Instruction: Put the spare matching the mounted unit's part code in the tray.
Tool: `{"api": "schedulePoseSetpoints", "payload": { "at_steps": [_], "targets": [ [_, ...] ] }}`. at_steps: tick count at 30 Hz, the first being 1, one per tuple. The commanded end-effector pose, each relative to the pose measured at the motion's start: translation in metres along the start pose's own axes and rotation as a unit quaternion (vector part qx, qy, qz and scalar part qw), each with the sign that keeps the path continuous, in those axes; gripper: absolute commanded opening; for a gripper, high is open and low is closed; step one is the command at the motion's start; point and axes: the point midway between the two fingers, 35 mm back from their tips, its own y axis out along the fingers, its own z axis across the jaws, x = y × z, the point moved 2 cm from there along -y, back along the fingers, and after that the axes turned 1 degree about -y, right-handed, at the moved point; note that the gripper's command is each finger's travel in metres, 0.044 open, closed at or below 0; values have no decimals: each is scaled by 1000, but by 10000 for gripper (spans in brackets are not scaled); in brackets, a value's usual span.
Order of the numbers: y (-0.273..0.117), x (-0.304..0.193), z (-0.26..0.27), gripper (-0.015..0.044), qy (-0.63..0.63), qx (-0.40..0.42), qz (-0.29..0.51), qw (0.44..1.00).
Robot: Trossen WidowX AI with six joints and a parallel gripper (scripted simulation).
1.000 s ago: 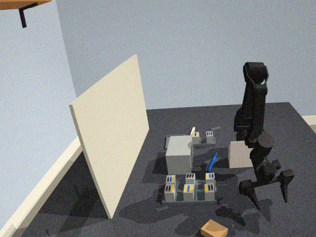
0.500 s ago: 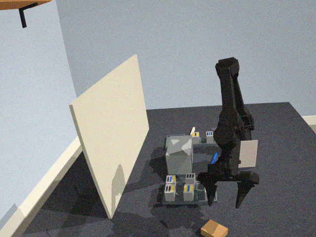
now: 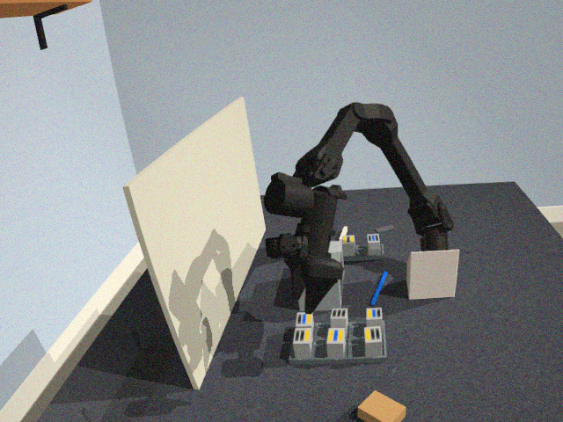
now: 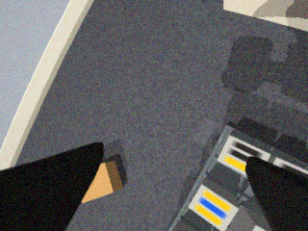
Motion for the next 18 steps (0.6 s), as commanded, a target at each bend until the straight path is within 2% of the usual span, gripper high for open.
{"api": "schedulePoseSetpoints", "payload": {
  "at_steps": [1, 7, 14, 18],
  "targets": [
    [-24, 21, -51, 440, 55, -47, 24, 997],
    [-64, 35, -138, 440, 122, -106, 71, 984],
    [-119, 28, -231, 440, 193, -190, 118, 955],
    [-125, 26, -240, 440, 199, -198, 123, 952]
  ]
}}
